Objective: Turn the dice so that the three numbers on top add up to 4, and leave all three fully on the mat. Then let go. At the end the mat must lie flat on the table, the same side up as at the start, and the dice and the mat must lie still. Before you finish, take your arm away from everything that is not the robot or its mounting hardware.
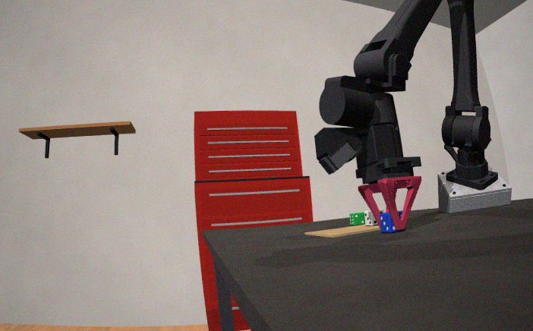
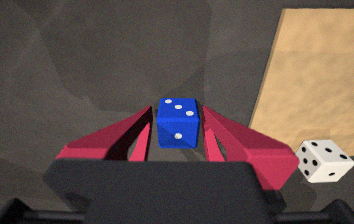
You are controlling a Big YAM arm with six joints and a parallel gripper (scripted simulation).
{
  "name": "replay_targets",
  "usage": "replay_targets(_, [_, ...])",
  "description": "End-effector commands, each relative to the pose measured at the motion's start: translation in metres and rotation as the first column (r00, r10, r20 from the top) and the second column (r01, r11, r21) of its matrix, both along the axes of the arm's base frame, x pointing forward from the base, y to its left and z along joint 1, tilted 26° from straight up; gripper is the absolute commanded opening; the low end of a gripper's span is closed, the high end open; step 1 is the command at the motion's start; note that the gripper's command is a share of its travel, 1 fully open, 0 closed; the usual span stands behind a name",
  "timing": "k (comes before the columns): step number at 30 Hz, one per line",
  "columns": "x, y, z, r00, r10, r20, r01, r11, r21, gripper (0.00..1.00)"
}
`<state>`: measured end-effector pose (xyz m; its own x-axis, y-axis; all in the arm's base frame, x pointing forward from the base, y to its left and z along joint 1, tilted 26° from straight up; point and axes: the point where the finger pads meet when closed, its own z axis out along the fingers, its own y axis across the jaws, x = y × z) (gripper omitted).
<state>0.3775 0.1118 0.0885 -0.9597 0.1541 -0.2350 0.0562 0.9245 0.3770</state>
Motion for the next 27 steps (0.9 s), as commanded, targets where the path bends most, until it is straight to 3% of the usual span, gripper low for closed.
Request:
replay_targets(1, [0.0007,-0.0007,0.0008,1.0,-0.008,0.008,0.008,1.0,-0.001,0.45])
replay_targets(23, [0.0007,-0.0007,0.0008,1.0,-0.008,0.008,0.008,1.0,-0.001,0.45])
replay_targets(24, [0.0007,-0.0007,0.0008,1.0,-0.008,0.008,0.008,1.0,-0.001,0.26])
replay_targets(27, [0.0007,-0.0006,0.0009,1.0,-0.008,0.008,0.008,1.0,0.0,0.26])
